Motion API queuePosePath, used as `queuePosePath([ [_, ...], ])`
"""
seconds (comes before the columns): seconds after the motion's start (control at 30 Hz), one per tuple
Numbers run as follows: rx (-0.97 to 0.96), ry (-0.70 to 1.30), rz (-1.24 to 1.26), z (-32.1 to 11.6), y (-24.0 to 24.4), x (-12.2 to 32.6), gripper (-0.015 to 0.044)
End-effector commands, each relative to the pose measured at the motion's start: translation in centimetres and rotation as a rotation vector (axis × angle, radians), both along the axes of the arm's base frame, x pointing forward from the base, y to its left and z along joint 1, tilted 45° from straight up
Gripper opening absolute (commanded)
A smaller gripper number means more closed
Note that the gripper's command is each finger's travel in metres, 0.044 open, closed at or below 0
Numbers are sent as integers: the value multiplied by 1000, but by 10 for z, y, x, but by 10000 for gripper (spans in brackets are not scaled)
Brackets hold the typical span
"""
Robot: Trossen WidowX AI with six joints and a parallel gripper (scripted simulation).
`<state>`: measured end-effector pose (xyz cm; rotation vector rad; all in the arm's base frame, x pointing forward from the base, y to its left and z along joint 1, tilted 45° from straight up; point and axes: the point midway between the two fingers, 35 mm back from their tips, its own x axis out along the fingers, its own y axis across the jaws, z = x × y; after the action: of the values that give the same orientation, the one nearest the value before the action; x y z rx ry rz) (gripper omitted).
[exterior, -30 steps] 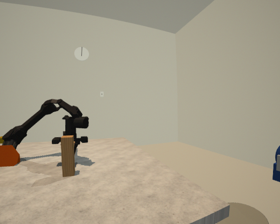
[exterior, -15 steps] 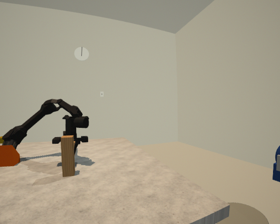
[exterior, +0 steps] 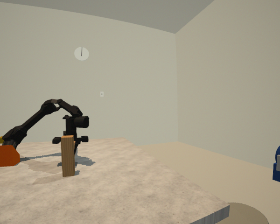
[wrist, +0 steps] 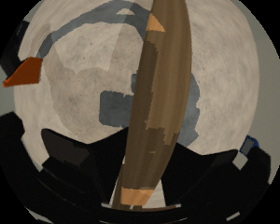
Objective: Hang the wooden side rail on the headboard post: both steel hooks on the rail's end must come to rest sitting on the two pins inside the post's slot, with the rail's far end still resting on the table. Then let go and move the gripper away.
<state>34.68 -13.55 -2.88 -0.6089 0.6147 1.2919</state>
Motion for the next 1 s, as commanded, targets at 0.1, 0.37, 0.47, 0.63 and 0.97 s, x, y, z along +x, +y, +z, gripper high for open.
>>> queuePosePath([
  [0.1, -3, -7, -10, -1, -4, 0, 0],
  [0.37, -3, -7, -10, -2, -4, -1, 0],
  [0.47, -3, -7, -10, -2, -4, -2, 0],
  [0.63, -3, -7, -10, -3, -4, -2, 0],
  [0.97, -3, -7, -10, -5, -4, -2, 0],
])
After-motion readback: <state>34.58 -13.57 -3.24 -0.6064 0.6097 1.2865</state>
